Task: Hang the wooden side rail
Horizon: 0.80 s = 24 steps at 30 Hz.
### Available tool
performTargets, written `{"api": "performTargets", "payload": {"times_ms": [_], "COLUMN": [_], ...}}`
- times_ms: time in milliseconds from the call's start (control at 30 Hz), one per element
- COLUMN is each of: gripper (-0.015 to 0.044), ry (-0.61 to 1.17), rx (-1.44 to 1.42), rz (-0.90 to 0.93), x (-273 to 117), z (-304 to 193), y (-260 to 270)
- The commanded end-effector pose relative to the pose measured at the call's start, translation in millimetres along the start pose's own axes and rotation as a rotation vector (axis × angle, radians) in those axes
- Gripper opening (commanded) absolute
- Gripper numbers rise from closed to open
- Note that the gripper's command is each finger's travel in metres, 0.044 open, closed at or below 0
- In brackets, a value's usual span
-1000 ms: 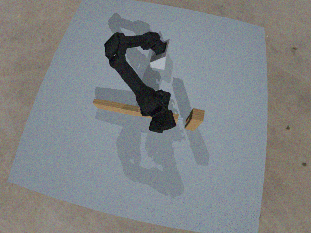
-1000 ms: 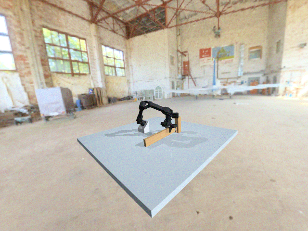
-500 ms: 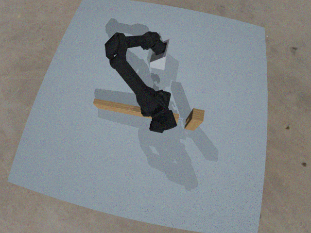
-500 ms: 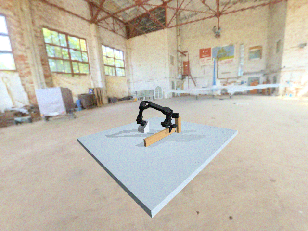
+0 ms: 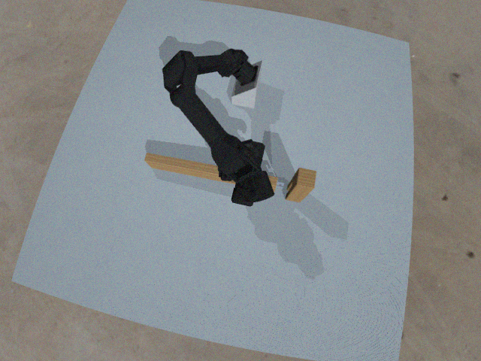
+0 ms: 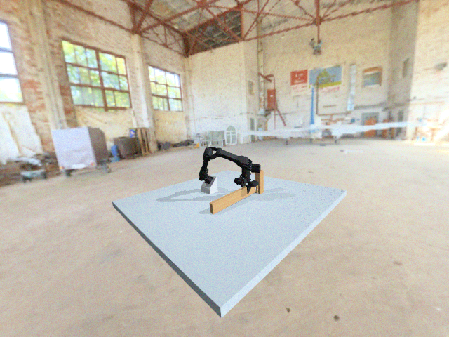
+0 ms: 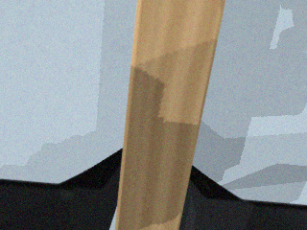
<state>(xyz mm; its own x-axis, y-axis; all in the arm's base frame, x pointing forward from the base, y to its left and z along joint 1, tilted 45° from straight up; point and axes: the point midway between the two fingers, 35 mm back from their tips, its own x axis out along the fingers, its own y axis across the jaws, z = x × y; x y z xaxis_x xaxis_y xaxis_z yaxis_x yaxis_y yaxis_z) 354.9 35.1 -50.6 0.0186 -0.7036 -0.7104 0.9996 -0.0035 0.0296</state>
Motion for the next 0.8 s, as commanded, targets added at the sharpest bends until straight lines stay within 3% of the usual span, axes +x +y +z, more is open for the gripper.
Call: {"api": "performTargets", "payload": {"times_ms": [0,767], "gripper": [0.0000,0.0000], "ry": [0.004,0.004], "rx": [-0.004,-0.004], "rz": [0.007,0.007], "x": [-4.0,-3.3], "z": [-3.6,-5.9], "y": [-0.4,0.3]}}
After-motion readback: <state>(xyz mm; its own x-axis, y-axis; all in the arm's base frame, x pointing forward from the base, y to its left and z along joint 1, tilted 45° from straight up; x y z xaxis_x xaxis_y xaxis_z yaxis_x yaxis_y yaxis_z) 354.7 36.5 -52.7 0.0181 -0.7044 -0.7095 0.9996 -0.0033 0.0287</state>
